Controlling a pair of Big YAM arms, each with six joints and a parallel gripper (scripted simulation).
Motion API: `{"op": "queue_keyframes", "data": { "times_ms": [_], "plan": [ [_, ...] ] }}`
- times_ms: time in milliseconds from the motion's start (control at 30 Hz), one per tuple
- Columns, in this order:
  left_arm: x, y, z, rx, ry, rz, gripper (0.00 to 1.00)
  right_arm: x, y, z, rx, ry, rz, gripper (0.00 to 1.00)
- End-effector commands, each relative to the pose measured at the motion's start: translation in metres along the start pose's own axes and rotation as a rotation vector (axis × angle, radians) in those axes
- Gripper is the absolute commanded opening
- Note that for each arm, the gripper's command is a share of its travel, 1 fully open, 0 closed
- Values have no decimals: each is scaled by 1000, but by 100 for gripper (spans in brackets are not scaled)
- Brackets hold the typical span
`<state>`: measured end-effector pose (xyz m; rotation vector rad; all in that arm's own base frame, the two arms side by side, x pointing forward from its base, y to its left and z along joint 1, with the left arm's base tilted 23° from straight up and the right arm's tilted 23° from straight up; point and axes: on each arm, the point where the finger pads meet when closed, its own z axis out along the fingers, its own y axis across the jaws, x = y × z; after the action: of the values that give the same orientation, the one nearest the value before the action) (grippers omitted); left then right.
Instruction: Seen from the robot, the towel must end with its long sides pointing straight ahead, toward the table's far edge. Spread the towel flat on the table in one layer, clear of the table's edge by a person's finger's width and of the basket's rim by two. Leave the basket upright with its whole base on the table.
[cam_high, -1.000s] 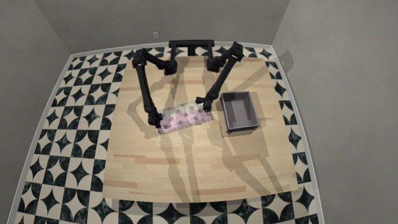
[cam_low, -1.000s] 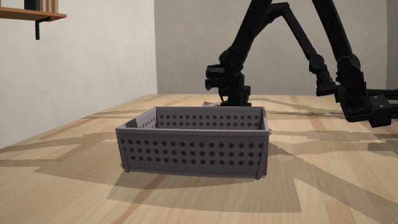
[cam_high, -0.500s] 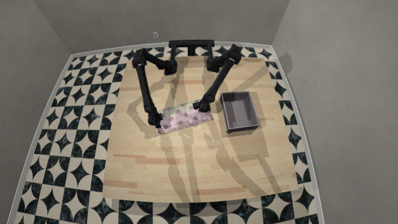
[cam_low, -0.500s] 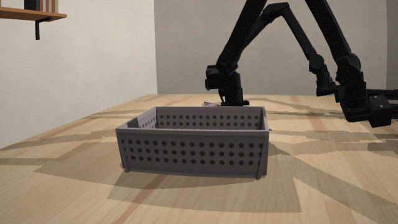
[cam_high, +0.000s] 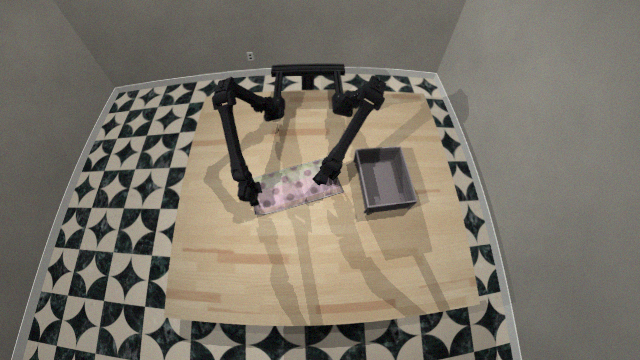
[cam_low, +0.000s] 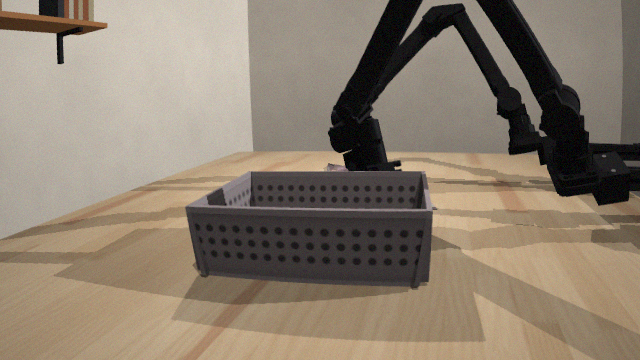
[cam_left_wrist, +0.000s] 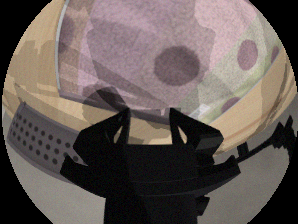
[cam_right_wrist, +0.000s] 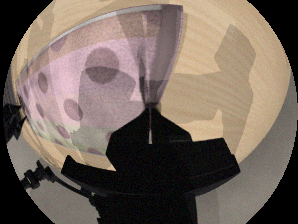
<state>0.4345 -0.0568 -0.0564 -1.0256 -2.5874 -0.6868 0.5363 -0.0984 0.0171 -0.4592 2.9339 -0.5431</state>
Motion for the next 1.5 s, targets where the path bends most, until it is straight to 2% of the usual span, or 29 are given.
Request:
{"op": "queue_keyframes", "data": {
  "times_ms": [0,233,367,567,833,1167,1300,1333,1433,1467],
  "plan": [
    [-11,8,-25,-22,-15,-95,52,-1,-8,6,18,-3,11,1],
    [-13,8,-23,-25,-12,-62,52,-1,-8,6,18,-3,11,1],
    [-5,12,0,-6,17,-78,52,-1,-8,6,18,-3,11,1],
    [-6,16,0,-10,3,-86,52,-1,-8,6,18,-3,11,1],
    [1,7,23,-1,31,-59,52,-1,-8,6,18,-3,11,1],
    [0,8,22,-1,29,-60,52,-1,-8,6,18,-3,11,1],
    [0,7,23,1,30,-59,7,-1,-8,6,18,-3,11,1],
    [-3,1,19,-5,25,-57,1,-1,-8,6,18,-3,11,1],
    [-3,1,20,-5,26,-56,1,-1,-8,6,18,-3,11,1],
    [-2,5,11,-12,8,-65,13,-1,-8,6,18,-3,11,1]
  ]
}}
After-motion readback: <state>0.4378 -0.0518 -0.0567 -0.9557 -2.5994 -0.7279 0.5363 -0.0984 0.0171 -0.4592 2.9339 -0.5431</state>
